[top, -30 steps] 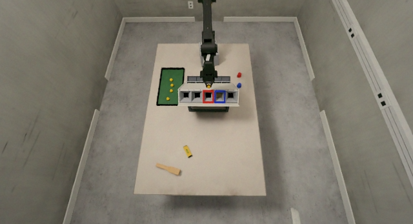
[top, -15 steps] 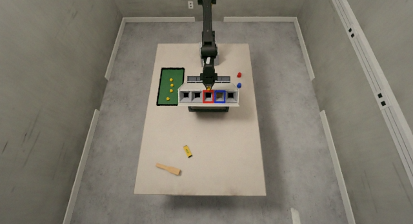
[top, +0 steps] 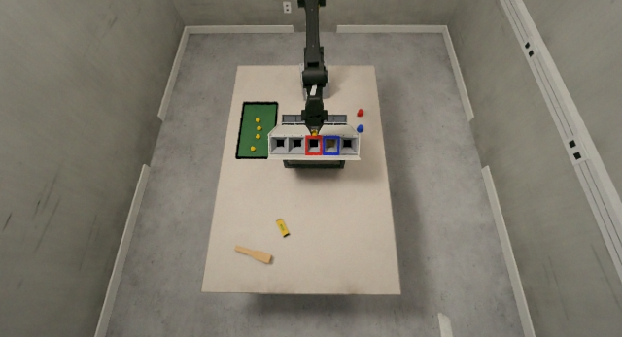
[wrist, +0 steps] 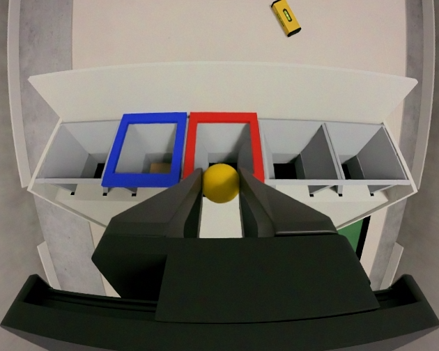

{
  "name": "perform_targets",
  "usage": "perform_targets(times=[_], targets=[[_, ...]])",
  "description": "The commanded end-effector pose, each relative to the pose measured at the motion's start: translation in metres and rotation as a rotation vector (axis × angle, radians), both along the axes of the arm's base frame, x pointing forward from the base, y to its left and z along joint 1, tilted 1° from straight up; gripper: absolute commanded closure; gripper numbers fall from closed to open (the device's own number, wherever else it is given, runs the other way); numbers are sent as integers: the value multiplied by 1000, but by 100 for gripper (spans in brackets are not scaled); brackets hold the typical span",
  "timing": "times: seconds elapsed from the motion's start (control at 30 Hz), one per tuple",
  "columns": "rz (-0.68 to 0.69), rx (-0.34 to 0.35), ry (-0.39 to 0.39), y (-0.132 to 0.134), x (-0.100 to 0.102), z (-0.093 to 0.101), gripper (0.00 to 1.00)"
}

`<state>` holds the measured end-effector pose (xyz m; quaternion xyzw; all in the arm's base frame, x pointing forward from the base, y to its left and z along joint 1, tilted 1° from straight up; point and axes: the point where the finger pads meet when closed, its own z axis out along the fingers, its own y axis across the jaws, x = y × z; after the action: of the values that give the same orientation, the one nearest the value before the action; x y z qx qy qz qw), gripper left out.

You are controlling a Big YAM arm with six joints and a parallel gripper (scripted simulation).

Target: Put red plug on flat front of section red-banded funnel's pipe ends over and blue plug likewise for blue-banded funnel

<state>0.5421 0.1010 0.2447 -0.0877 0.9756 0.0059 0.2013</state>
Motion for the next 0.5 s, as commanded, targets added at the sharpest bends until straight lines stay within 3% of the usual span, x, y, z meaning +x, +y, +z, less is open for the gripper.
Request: perform_targets(times=[0.0, 0.47], targets=[[-4, 8, -42, 1, 19, 16, 100], [-4, 7, -39, 0, 19, 16, 100]])
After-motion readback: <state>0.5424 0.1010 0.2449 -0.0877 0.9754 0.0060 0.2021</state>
